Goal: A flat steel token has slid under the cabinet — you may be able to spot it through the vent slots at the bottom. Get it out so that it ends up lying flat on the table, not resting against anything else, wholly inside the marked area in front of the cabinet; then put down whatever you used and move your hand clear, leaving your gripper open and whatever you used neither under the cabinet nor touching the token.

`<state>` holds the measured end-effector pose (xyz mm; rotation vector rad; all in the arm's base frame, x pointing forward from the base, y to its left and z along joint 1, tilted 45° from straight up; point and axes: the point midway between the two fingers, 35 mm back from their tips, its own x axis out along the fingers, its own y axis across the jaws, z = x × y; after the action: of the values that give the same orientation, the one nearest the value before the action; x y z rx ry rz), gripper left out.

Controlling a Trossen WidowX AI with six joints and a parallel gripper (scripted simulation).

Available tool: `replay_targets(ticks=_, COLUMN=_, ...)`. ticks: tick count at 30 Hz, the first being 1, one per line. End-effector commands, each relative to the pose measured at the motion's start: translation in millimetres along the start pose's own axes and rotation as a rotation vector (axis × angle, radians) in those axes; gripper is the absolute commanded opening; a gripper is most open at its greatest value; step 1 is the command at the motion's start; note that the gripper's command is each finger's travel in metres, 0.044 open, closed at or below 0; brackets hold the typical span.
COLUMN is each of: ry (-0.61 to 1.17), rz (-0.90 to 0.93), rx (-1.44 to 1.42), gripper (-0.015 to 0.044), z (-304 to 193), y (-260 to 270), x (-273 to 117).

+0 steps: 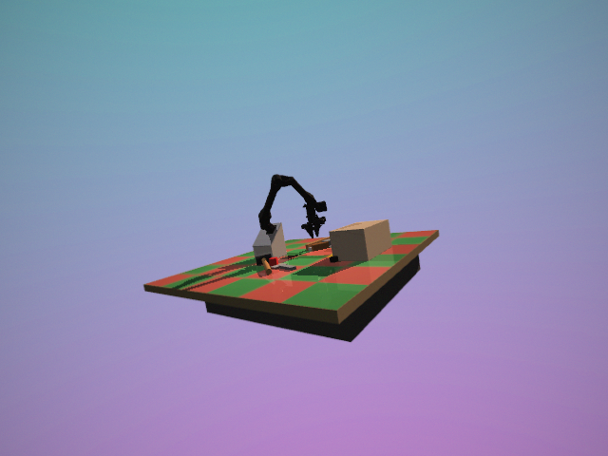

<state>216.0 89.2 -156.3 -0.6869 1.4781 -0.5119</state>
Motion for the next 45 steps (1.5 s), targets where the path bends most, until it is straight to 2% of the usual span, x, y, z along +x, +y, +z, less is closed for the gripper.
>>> replay_targets(ticks=1, ry=0.002, rz=0.002, rx=-0.039, gripper=0.027, z=-0.1, y=0.1, x=-0.3)
replay_targets(ticks=45, ry=0.002, rz=0.002, rx=-0.384, gripper=0.027, z=0.0, y=0.0, x=-0.3)
